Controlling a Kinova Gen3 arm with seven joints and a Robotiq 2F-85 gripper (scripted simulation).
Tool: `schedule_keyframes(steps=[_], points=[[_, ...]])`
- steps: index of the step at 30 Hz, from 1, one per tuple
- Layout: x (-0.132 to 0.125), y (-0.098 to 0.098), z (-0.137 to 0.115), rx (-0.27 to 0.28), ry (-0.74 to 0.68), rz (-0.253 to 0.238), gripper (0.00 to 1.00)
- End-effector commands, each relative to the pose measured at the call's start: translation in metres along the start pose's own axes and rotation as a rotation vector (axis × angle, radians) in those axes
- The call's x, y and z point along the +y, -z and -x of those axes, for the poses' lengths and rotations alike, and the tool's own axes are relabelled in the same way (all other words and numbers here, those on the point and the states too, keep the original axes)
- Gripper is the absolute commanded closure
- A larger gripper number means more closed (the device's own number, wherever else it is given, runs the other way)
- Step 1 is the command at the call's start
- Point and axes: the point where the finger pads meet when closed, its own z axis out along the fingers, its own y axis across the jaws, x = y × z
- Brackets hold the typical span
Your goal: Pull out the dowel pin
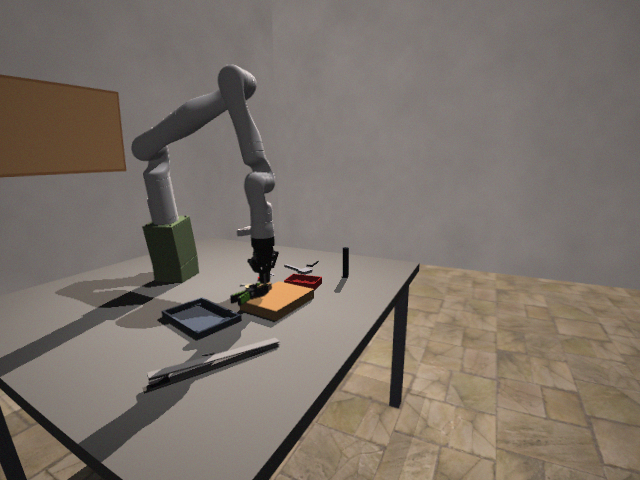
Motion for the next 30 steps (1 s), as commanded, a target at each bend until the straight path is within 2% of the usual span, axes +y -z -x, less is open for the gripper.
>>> schedule_keyframes(steps=[1,6,7,30], points=[[0.0002,0.0008,0.0008,-0.002,0.0,0.0,0.84],[0.0002,0.001,0.0008,-0.002,0.0,0.0,0.84],[0.0002,0.001,0.0008,-0.002,0.0,0.0,0.9],[0.0002,0.0012,0.0008,-0.002,0.0,0.0,0.9]])
